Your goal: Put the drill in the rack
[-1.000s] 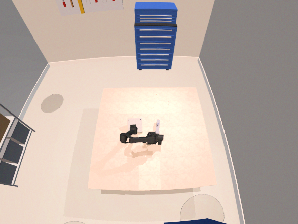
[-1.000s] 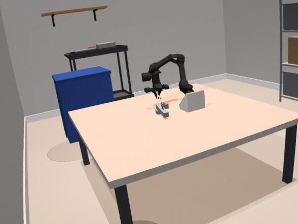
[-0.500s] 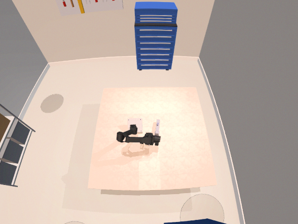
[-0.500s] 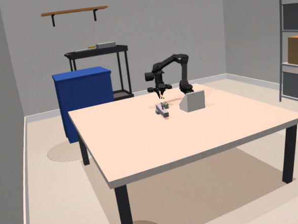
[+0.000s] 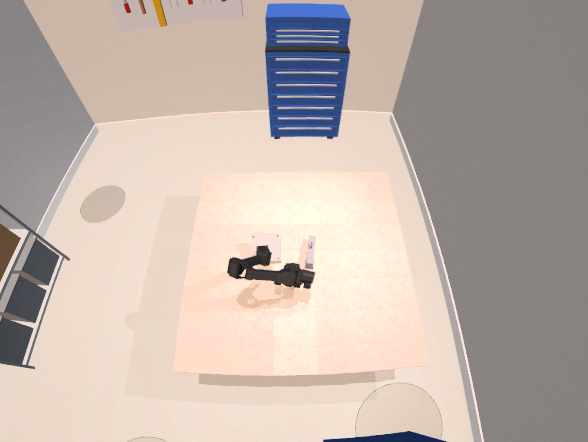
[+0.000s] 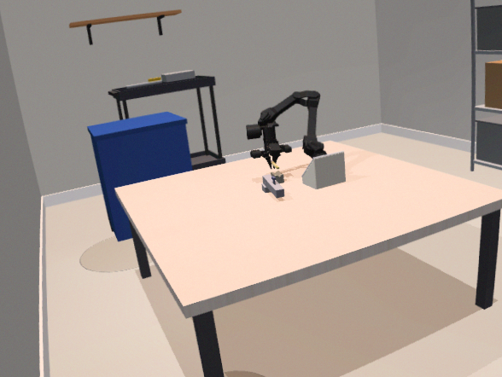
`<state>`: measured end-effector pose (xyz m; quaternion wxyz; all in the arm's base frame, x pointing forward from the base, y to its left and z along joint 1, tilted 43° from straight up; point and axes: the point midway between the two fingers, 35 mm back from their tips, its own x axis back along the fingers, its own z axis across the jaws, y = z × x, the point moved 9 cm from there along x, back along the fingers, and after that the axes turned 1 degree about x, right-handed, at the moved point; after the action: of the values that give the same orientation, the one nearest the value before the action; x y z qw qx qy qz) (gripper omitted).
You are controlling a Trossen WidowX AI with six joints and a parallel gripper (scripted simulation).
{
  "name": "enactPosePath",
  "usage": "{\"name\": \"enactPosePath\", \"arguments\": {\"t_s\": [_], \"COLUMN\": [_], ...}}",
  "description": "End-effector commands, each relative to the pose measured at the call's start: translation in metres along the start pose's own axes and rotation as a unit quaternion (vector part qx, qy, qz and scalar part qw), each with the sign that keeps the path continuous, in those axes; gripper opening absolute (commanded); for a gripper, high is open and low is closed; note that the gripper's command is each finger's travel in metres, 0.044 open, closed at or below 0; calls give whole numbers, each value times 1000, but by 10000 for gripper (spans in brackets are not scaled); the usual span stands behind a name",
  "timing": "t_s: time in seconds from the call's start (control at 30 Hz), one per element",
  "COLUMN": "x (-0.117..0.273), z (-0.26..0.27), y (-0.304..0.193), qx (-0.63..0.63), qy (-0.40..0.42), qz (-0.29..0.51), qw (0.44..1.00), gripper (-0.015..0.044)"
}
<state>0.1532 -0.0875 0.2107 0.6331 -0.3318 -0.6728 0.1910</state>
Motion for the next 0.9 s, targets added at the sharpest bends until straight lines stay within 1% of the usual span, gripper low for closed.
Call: {"name": "enactPosePath", "arguments": {"t_s": [0.0, 0.87], "x": [-7, -34], "z": [1, 0], "y": [2, 1], "qx": [4, 4], "qy": [2, 1], "qz": [-3, -2], "qw": [1000, 1000], "gripper": [0, 0]}}
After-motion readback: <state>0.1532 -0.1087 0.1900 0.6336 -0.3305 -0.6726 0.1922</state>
